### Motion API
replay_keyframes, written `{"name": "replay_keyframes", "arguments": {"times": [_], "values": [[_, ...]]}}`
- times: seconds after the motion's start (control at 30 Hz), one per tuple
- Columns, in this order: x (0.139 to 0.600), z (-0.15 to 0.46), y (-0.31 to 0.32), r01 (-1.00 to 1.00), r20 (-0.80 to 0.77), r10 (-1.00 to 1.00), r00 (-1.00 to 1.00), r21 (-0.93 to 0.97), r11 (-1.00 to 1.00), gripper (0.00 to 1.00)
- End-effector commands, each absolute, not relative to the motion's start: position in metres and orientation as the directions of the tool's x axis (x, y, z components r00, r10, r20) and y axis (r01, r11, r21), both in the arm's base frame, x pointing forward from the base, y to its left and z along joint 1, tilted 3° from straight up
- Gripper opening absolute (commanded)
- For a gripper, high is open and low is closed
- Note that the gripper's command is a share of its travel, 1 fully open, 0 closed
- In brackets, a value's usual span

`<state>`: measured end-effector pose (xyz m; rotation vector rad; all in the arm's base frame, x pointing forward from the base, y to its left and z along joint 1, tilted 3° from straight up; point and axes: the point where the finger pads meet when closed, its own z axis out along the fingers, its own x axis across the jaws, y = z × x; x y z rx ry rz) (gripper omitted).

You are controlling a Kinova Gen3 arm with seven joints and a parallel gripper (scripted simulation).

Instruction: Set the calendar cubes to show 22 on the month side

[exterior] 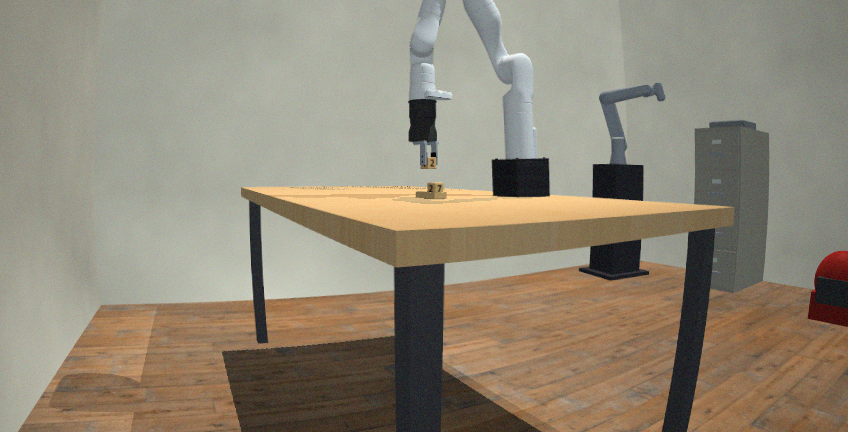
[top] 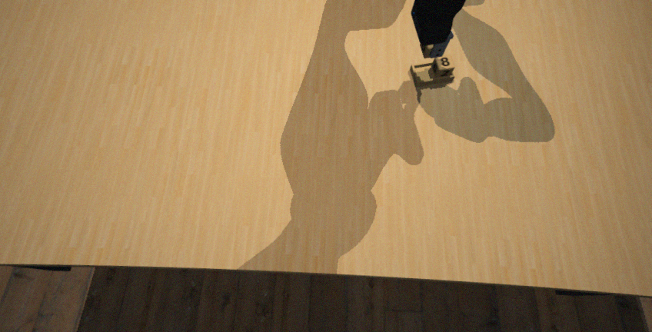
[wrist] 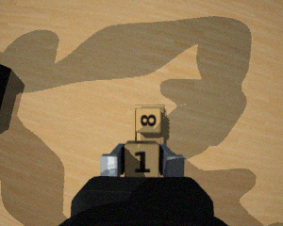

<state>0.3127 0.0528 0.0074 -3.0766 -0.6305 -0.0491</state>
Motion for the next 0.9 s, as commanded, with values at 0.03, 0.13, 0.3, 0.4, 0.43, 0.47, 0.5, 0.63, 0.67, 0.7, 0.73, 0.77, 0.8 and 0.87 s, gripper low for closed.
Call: {"name": "replay_keyframes", "arguments": {"times": [0.03,0.13,0.3,0.4,0.43,0.47,0.5,0.63,0.67,0.7,0.73,0.77,0.8,0.87], "values": [[0.319,0.031,0.059,0.402,0.051,0.402,0.914,0.010,-0.916,0.60],[0.319,0.037,0.059,0.402,0.051,0.402,0.914,0.010,-0.916,0.60],[0.319,0.041,0.059,0.402,0.051,0.402,0.914,0.010,-0.916,0.60],[0.318,0.040,0.059,0.402,0.049,0.402,0.914,0.009,-0.916,0.60],[0.317,0.040,0.059,0.402,0.048,0.402,0.914,0.009,-0.916,0.60],[0.317,0.040,0.059,0.402,0.047,0.402,0.914,0.009,-0.916,0.60],[0.317,0.040,0.059,0.402,0.047,0.402,0.914,0.009,-0.916,0.60],[0.317,0.040,0.059,0.402,0.047,0.402,0.914,0.009,-0.916,0.60],[0.317,0.040,0.059,0.402,0.047,0.402,0.914,0.009,-0.915,0.60],[0.317,0.040,0.059,0.404,0.047,0.404,0.914,0.009,-0.915,0.60],[0.317,0.040,0.059,0.406,0.047,0.406,0.913,0.009,-0.914,0.60],[0.317,0.040,0.059,0.409,0.047,0.409,0.911,0.010,-0.912,0.60],[0.318,0.039,0.059,0.414,0.047,0.414,0.909,0.010,-0.910,0.60],[0.318,0.039,0.058,0.421,0.046,0.421,0.906,0.010,-0.907,0.60]]}}
